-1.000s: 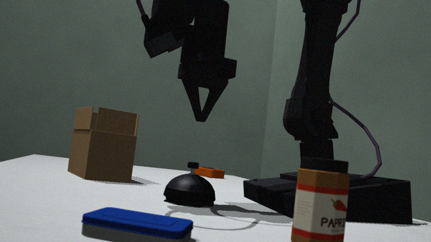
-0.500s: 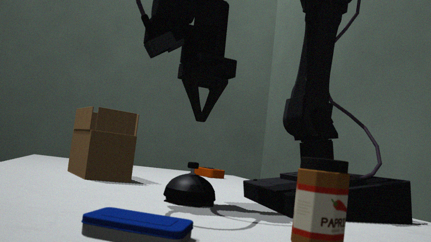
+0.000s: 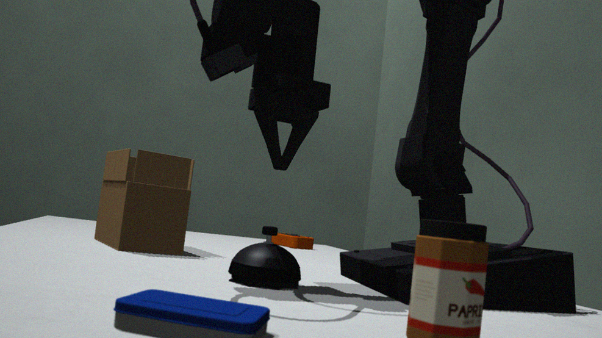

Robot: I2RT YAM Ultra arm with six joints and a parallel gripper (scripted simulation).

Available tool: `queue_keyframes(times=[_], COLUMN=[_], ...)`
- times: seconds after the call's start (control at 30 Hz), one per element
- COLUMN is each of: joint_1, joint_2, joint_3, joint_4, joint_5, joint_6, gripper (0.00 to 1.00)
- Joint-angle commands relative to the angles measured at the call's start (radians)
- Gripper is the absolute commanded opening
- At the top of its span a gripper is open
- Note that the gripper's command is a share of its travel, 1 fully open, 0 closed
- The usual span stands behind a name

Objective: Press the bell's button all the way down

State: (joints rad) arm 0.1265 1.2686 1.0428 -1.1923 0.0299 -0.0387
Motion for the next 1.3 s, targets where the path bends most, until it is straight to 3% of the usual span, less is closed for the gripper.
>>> queue_keyframes(times=[0.0, 0.3, 0.77, 0.9, 1.27], joint_1=[0.004, 0.004, -0.003, -0.004, -0.010], joint_2=[-0.033, -0.033, 0.013, 0.016, 0.039], joint_3=[0.034, 0.033, -0.045, -0.029, -0.114], joint_4=[0.018, 0.020, 0.064, 0.077, 0.158], joint_5=[0.004, 0.004, 0.003, 0.003, 0.001], joint_6=[0.001, 0.001, -0.005, -0.006, -0.011], gripper=[0.00, 0.00, 0.00, 0.00, 0.00])
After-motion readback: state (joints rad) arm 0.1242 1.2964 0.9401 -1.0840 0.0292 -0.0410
